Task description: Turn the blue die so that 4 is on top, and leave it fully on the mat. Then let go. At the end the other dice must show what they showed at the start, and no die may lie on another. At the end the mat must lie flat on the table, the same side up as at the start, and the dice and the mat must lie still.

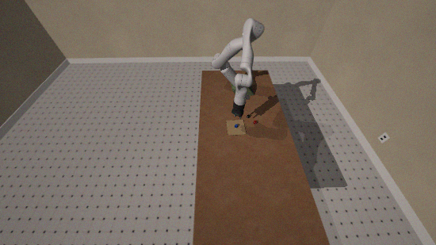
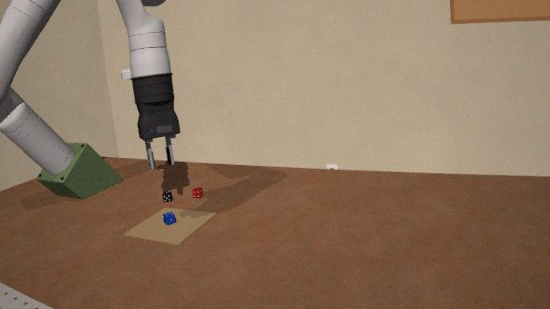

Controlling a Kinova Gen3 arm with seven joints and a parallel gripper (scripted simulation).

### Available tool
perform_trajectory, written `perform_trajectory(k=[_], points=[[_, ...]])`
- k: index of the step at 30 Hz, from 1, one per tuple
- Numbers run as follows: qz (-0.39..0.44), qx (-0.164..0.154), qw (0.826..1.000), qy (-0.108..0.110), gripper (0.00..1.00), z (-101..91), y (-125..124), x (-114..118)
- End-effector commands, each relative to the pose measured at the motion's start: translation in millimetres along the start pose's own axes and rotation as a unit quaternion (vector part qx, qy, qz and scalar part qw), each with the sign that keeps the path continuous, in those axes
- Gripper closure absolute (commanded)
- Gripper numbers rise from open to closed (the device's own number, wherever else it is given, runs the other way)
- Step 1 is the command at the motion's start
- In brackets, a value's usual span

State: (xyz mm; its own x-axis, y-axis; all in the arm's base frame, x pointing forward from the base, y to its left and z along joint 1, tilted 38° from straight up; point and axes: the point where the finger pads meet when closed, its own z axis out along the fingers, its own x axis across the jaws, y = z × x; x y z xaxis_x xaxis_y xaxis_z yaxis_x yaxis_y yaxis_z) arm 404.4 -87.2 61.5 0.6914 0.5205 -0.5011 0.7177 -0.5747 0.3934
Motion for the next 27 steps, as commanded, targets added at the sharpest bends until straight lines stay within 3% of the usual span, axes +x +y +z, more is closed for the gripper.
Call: perform_trajectory(k=[1, 10, 11, 27], points=[[0.011, 0.015, 1.000, 0.004, 0.30, 1.5, 9.9, -2.5], [0.011, 0.023, 1.000, 0.005, 0.30, 0.6, 11.1, -2.7], [0.011, 0.023, 1.000, 0.005, 0.00, 0.6, 11.1, -2.7], [0.011, 0.023, 1.000, 0.005, 0.00, -2.6, 11.2, -2.7]])
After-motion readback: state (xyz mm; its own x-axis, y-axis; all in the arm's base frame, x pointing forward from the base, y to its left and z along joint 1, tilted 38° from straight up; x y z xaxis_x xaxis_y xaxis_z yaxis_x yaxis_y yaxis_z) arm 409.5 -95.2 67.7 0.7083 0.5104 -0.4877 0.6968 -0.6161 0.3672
